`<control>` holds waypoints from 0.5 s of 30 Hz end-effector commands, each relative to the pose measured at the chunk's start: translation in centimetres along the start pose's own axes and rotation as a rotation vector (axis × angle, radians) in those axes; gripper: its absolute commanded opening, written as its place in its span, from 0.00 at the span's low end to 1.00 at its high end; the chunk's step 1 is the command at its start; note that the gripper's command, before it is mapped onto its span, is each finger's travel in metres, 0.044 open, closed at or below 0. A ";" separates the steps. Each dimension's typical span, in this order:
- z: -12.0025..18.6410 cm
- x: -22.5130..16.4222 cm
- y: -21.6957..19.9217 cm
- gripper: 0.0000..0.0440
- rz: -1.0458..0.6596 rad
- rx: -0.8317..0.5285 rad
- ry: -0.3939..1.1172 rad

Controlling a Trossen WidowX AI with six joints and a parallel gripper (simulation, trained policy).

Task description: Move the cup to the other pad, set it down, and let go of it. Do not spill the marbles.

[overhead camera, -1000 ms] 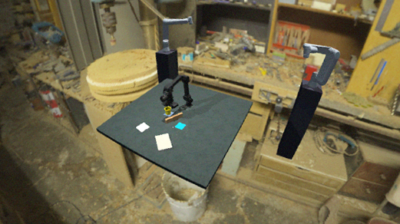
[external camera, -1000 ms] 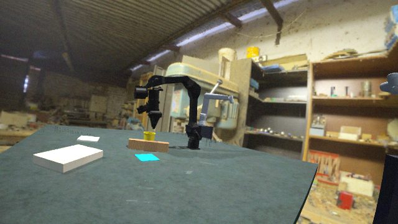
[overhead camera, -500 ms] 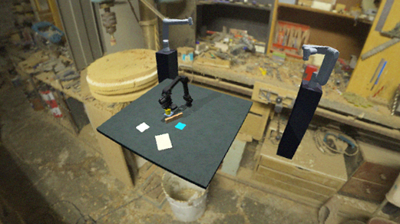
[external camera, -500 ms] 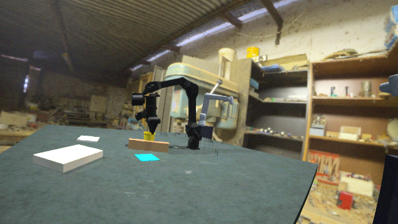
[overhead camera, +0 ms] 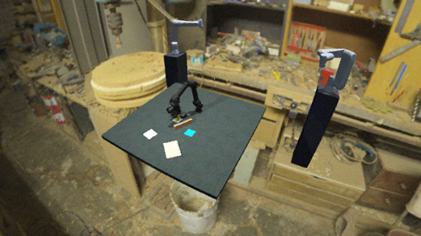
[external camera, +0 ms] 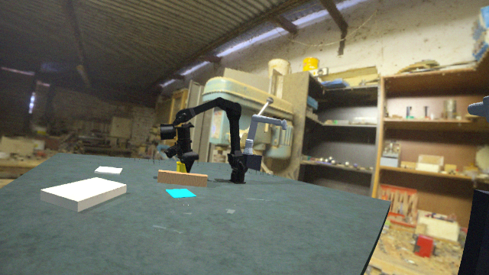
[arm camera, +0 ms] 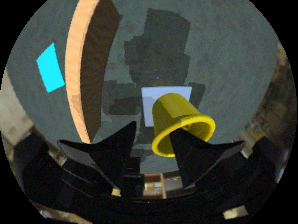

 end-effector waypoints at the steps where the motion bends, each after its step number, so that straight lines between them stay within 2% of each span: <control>1: -1.4 -0.1 0.0 0.48 0.060 0.007 0.022; 10: -2.4 -0.1 -0.2 0.01 0.198 0.004 0.032; 15: -1.7 0.1 -0.2 0.00 0.254 0.008 0.012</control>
Point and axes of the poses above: the point midway between the two fingers, 35 mm back from their tips, its own z axis back along the fingers, its own y axis across the jaws, x = y × z, the point moved 3 cm from there along z, back along the fingers, and after that the axes turned 8 degrees about -z, right-handed, at the moved point
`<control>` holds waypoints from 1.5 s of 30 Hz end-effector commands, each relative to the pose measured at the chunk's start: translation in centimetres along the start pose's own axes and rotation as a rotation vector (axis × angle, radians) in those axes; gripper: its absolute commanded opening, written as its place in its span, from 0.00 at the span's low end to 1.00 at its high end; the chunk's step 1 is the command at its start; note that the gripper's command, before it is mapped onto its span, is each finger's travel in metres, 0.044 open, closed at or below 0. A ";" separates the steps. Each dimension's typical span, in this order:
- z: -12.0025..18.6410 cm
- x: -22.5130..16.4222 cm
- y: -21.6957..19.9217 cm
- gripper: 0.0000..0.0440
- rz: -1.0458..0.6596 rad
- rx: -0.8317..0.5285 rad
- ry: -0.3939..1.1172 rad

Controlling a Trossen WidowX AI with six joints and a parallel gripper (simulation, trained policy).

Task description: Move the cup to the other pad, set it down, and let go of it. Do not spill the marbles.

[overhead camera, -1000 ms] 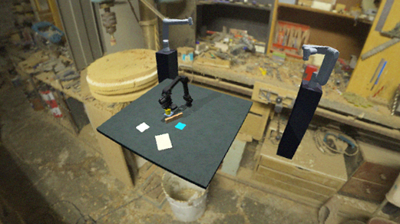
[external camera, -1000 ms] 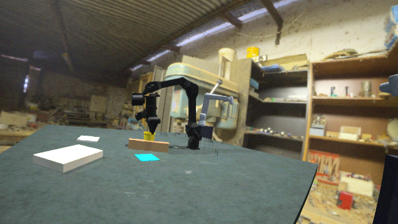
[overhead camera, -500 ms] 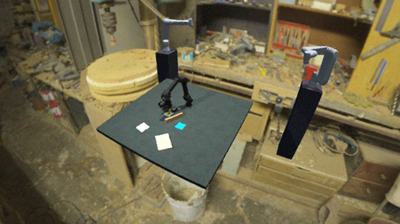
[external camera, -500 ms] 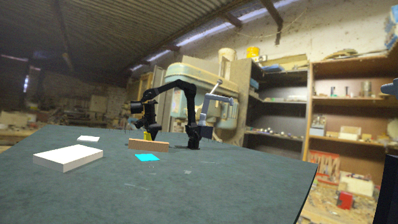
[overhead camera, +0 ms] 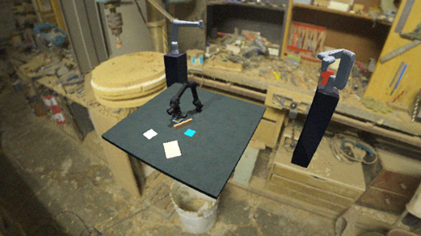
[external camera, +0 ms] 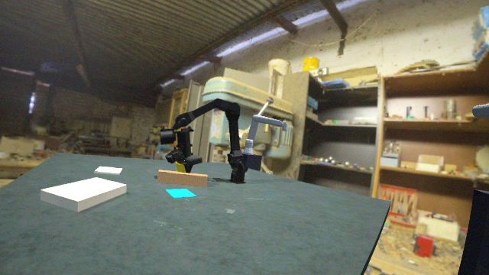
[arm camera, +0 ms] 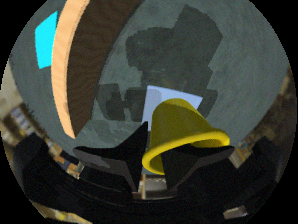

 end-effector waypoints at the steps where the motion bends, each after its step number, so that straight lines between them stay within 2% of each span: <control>1: 0.5 0.2 0.0 0.00 0.048 0.002 -0.013; 25: 7.6 1.4 1.7 0.00 0.172 -0.022 -0.164; 45: 11.1 4.8 7.1 0.00 0.238 -0.049 -0.308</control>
Point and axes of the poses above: the point midway between the two fingers, 35 mm back from their tips, its own z axis back along the fingers, its own y axis across the jaws, x = y × z, the point moved 3 cm from there along z, back along the fingers, and after that the axes turned 8 degrees about -z, right-handed, at the moved point
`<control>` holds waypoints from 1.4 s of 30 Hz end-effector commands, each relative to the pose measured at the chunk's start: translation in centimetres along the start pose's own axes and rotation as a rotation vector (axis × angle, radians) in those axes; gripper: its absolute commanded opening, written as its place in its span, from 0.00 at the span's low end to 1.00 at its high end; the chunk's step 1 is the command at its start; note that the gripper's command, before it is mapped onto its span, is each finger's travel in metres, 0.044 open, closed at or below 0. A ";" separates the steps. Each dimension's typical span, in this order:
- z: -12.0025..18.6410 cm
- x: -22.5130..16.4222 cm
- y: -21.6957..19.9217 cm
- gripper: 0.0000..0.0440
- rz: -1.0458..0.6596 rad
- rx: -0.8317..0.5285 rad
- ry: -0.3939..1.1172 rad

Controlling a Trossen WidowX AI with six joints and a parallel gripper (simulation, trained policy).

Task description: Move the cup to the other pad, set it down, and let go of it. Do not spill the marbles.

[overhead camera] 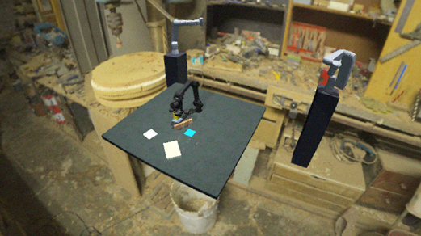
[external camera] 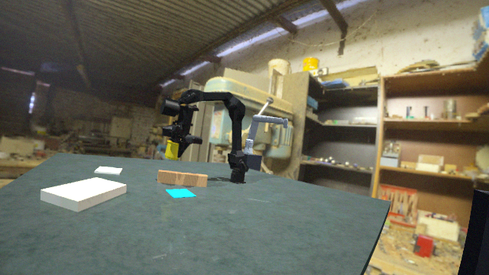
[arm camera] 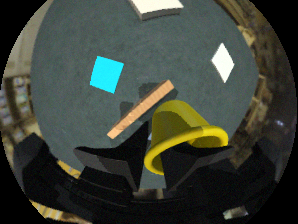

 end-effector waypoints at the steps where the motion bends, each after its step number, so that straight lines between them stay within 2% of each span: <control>1: 0.2 1.3 1.1 0.00 0.008 0.002 -0.030; 25: -0.6 5.9 9.6 0.00 0.075 0.018 -0.138; 42: -4.4 6.4 14.8 0.00 0.076 0.021 -0.137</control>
Point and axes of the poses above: the point midway between the two fingers, 35 mm back from their tips, its own z axis back along the fingers, its own y axis across the jaws, x = y × z, the point moved 3 cm from there along z, back along the fingers, and after that the axes turned 8 degrees about -z, right-handed, at the moved point
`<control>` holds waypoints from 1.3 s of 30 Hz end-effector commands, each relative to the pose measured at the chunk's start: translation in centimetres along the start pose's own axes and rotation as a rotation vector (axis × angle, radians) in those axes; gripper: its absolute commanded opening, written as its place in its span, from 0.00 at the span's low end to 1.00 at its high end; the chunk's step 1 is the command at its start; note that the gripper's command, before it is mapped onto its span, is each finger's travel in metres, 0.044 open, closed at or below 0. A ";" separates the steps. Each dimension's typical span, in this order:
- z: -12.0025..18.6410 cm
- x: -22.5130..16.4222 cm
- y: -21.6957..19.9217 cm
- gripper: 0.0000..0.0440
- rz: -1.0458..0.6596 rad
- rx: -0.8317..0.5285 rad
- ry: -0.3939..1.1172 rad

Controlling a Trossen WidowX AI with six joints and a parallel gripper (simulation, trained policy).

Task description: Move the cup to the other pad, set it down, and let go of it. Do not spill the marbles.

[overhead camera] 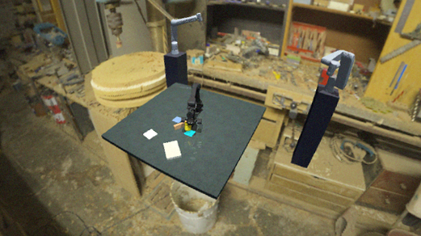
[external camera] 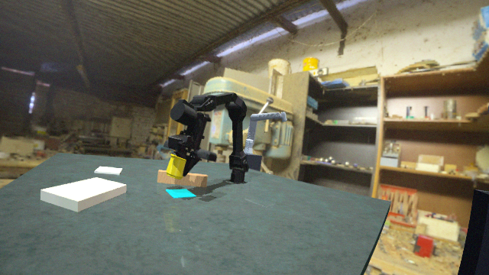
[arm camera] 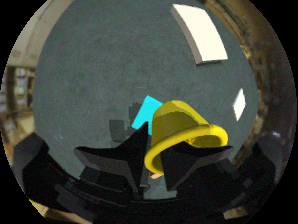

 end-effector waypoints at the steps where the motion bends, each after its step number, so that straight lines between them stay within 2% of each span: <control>1: -1.5 -0.4 0.6 0.00 -0.009 -0.009 0.017; 6: -2.9 -1.1 1.2 0.01 -0.021 -0.013 0.031; 12: -4.2 -2.1 1.5 0.07 -0.040 -0.023 0.062; 19: -4.9 -2.3 1.3 0.19 -0.063 -0.023 0.057; 24: -4.4 -1.6 1.2 0.36 -0.087 -0.003 0.017; 33: -2.4 -1.0 1.3 0.31 -0.094 0.030 -0.048; 39: -1.1 -1.6 1.2 0.35 -0.107 0.054 -0.059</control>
Point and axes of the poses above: the point midway between the two fingers, 35 mm back from their tips, its own z axis back along the fingers, its own y axis across the jaws, x = y × z, the point moved 3 cm from there along z, back along the fingers, and after that the axes turned 8 degrees about -z, right-handed, at the moved point
